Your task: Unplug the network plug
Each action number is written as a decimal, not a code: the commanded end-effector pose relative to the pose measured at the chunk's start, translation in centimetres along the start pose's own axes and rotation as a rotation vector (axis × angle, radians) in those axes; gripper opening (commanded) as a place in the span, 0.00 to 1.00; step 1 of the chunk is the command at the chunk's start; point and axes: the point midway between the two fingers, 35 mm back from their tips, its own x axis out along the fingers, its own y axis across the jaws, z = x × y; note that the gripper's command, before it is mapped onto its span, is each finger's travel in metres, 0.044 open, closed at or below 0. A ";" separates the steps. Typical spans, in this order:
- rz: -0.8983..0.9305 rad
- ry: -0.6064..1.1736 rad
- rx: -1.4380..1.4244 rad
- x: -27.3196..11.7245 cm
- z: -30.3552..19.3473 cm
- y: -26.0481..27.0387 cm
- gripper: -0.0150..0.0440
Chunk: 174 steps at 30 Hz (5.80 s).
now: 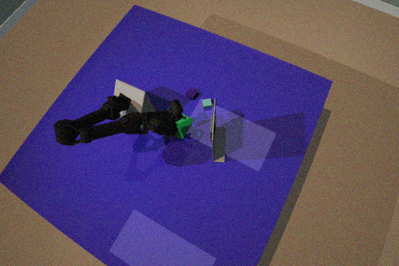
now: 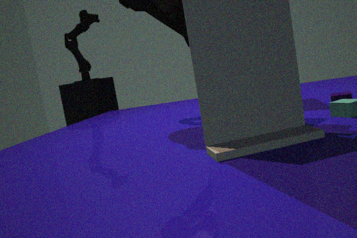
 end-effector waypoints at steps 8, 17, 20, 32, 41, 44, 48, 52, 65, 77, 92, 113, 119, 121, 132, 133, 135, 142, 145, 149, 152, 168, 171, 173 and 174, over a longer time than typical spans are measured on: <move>-0.219 0.087 -0.105 1.0 -2.8 -3.8 0.25; -0.219 0.089 -0.104 1.6 -2.7 -4.3 0.25; -0.220 0.089 -0.104 1.9 -2.6 -4.6 0.25; -0.220 0.090 -0.103 3.1 -2.6 -5.7 0.25; -0.220 0.091 -0.103 3.9 -2.6 -6.6 0.25; -0.221 0.091 -0.103 4.1 -2.6 -6.9 0.25; -0.221 0.090 -0.103 4.5 -2.6 -7.3 0.25; -0.221 0.090 -0.103 4.8 -2.6 -7.8 0.25; -0.222 0.090 -0.103 5.2 -2.6 -8.5 0.25; -0.226 0.088 -0.099 5.2 -2.5 -8.4 0.48; -0.225 0.089 -0.100 4.5 -2.5 -8.2 0.52; -0.223 0.089 -0.102 2.9 -2.4 -7.7 0.52; -0.222 0.090 -0.102 2.6 -2.3 -7.4 0.52; -0.222 0.090 -0.101 2.5 -2.3 -7.2 0.52; -0.220 0.092 -0.101 1.6 -2.1 -6.0 0.52; -0.220 0.093 -0.101 1.5 -2.1 -5.9 0.52; -0.220 0.093 -0.101 1.3 -2.1 -5.7 0.52; -0.219 0.094 -0.100 0.7 -2.1 -4.9 0.52; -0.219 0.094 -0.100 0.4 -2.1 -4.6 0.52; -0.219 0.094 -0.100 0.0 -2.1 -4.2 0.52; -0.219 0.094 -0.100 -0.3 -2.1 -3.9 0.52; -0.218 0.093 -0.101 -2.0 -2.2 -2.5 0.52; -0.218 0.093 -0.101 -2.4 -2.2 -2.2 0.52; -0.218 0.092 -0.101 -2.6 -2.2 -2.0 0.52; -0.218 0.092 -0.101 -2.7 -2.3 -2.0 0.52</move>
